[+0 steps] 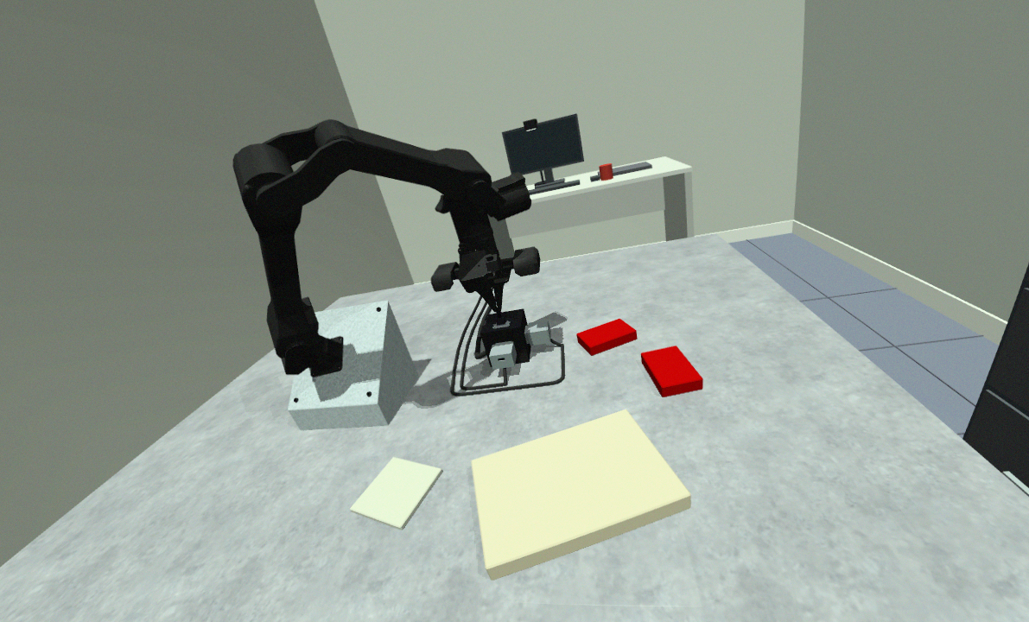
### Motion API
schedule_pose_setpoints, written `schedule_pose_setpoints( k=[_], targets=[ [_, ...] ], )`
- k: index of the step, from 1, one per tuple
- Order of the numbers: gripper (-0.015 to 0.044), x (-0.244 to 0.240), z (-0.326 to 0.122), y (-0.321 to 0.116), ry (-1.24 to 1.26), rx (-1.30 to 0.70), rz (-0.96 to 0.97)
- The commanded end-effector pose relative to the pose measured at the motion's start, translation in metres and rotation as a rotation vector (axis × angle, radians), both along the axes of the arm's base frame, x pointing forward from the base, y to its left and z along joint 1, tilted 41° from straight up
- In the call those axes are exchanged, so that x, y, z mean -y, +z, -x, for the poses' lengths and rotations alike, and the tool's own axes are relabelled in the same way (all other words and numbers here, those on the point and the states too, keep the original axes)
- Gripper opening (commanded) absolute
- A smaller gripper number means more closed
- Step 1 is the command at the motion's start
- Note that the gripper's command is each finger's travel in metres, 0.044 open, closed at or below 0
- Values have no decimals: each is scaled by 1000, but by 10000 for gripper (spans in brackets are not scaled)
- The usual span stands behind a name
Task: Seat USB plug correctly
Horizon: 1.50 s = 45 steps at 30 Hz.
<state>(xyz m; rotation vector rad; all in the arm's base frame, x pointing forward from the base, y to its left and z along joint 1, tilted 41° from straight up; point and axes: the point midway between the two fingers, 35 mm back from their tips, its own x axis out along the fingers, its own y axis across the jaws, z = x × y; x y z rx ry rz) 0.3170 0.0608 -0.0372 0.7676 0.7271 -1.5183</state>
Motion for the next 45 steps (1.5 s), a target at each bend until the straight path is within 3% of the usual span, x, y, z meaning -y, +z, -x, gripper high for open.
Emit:
schedule_pose_setpoints(
  k=[1,36,40,45],
  targets=[
    [0,1,0,-2,4,-3,5],
    [0,2,0,-3,4,-3,5],
    [95,0,0,-1,4,1,0],
    [95,0,0,-1,4,1,0]
  ],
)
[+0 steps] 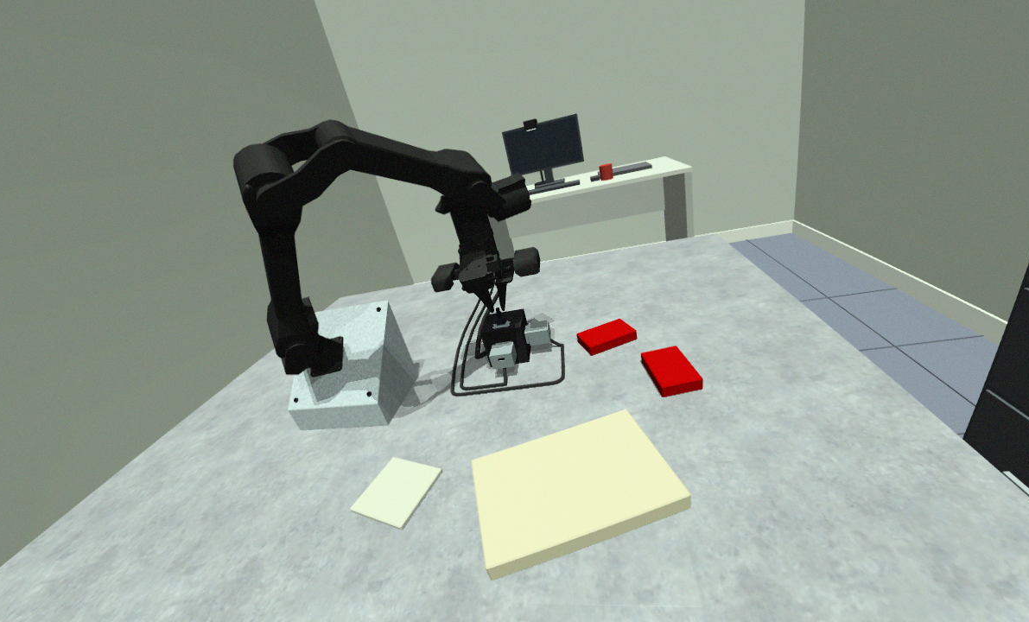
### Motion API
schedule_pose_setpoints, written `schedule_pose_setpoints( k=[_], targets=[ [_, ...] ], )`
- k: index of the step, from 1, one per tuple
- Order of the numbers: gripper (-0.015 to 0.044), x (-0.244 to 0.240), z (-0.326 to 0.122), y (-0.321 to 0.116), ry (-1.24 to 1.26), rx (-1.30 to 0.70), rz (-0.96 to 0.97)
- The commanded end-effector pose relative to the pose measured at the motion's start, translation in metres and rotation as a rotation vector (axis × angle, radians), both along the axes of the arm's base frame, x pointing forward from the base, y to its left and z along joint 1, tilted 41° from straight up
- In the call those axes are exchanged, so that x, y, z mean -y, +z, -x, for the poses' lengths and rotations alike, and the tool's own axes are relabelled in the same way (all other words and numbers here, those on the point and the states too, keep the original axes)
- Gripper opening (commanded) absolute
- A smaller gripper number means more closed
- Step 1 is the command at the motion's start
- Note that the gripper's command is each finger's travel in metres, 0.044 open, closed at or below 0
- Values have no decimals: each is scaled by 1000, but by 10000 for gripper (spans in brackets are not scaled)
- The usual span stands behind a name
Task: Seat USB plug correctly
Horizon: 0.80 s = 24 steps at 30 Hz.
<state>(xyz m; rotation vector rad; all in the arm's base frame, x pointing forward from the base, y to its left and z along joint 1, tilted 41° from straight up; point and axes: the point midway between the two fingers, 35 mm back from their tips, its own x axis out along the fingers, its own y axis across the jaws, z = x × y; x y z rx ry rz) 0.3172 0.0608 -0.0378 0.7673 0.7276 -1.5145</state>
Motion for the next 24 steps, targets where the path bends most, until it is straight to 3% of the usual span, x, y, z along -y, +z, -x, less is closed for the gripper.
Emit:
schedule_pose_setpoints(
  k=[1,24],
  targets=[
    [95,0,0,0,0,0,0],
    [95,-7,-1,8,0,-1,0]
  ],
)
